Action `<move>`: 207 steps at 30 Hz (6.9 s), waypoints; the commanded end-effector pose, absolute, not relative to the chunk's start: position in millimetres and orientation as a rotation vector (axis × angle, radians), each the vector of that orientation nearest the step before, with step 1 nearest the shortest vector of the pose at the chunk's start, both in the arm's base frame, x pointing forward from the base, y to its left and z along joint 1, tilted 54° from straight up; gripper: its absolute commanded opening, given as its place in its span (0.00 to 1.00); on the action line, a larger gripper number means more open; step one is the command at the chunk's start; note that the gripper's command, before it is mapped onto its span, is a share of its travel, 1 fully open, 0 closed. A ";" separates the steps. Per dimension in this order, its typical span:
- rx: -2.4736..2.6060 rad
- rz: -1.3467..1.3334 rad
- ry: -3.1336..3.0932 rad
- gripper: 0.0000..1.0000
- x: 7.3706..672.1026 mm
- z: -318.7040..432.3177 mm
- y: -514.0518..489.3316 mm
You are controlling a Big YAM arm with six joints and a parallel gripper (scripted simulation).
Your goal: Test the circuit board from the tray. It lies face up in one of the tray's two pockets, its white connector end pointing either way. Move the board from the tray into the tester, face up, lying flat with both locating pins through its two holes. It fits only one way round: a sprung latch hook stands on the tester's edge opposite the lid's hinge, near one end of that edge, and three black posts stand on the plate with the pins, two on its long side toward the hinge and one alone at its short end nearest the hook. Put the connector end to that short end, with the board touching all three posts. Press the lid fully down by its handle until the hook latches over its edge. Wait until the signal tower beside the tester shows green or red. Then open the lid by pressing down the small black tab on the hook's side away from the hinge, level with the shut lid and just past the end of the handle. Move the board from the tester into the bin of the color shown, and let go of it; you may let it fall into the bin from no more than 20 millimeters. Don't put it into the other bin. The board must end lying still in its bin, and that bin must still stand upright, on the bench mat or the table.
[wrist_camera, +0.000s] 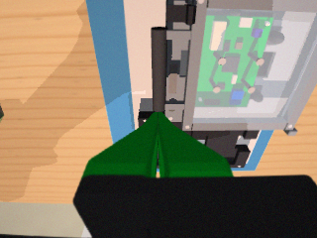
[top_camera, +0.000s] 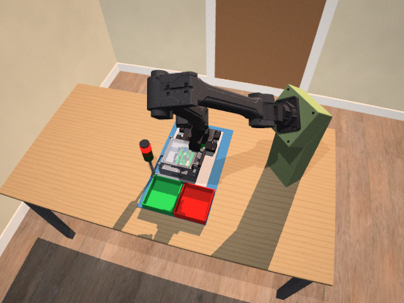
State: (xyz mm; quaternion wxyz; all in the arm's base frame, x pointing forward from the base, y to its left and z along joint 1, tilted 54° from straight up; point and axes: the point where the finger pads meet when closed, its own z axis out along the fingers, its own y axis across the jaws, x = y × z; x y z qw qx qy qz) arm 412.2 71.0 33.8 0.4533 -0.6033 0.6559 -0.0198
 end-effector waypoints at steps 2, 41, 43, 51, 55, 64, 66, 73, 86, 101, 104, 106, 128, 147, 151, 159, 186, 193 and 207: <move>-1.485 -0.058 1.625 0.00 403.5 38.2 62.6; -1.485 -0.051 1.606 0.00 401.8 87.2 102.7; -1.485 -0.051 1.605 0.00 401.7 89.5 105.1; -1.475 -0.056 1.616 0.00 401.9 95.2 107.4; -1.479 -0.047 1.627 0.00 402.2 87.8 107.9; -1.486 -0.045 1.612 0.00 414.7 76.9 122.4; -1.486 -0.045 1.612 0.00 420.0 71.5 127.1; -1.487 -0.044 1.613 0.00 438.7 52.3 143.8; -1.484 -0.046 1.624 0.00 443.3 42.8 144.3; -1.485 -0.045 1.625 0.00 443.3 42.6 144.4; -1.484 -0.046 1.616 0.00 446.4 44.1 148.2; -1.487 -0.043 1.613 0.00 447.6 43.3 151.8; -1.480 -0.050 1.621 0.00 459.2 29.6 156.6; -1.485 -0.046 1.621 0.00 461.0 26.6 159.6; -1.486 -0.045 1.621 0.00 461.5 26.7 160.4; -1.488 -0.042 1.618 0.00 461.1 25.8 162.9; -1.487 -0.044 1.618 0.00 463.0 24.6 163.5; -1.487 -0.043 1.619 0.00 462.9 24.1 163.2; -1.489 -0.043 1.611 0.00 465.5 25.3 167.4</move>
